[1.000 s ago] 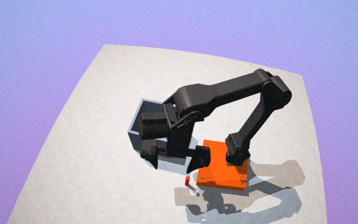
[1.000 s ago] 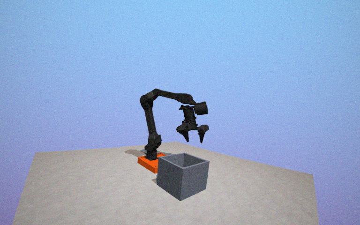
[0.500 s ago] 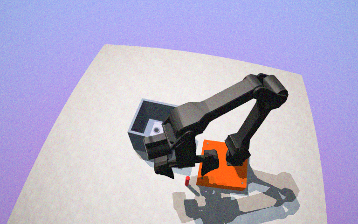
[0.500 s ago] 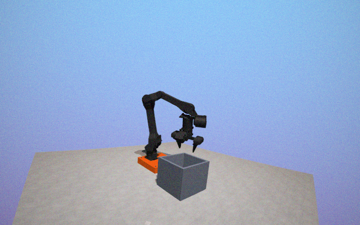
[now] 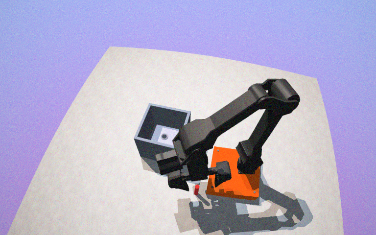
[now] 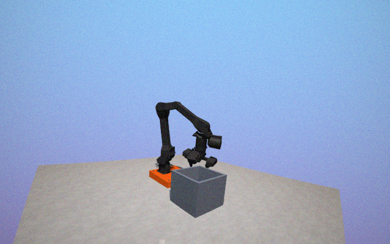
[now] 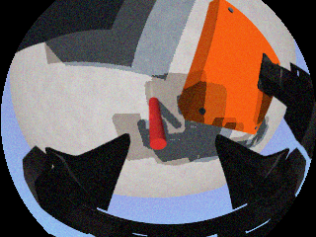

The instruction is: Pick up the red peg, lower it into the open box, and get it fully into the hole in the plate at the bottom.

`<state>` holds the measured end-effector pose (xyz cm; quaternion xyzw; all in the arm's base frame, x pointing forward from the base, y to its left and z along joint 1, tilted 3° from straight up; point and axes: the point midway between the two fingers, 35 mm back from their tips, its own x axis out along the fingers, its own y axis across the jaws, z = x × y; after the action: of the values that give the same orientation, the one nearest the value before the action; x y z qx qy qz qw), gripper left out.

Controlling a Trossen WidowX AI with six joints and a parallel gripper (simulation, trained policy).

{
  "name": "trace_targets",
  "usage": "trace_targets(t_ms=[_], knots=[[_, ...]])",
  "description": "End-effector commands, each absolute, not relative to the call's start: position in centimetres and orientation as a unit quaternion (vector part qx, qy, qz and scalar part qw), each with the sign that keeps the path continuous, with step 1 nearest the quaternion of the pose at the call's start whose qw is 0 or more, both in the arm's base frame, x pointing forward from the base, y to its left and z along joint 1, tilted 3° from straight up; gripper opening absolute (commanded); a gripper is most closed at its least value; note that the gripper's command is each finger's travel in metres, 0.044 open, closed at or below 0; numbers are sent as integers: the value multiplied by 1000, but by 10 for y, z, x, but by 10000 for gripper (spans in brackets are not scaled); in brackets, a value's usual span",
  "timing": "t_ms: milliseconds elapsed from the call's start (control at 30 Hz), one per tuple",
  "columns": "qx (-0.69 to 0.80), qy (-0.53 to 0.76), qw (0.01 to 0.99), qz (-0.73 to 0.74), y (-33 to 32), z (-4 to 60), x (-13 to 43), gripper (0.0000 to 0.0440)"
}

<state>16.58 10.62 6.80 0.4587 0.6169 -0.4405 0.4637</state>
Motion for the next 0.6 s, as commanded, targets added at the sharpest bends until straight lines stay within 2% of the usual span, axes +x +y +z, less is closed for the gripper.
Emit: trace_targets(t_ms=[0,67,167,567], knots=[[455,614,468,-443,103,57,165,409],[455,613,469,-444,103,52,165,390],[456,614,471,-440,104,45,167,336],[446,631,479,-417,110,28,174,27]])
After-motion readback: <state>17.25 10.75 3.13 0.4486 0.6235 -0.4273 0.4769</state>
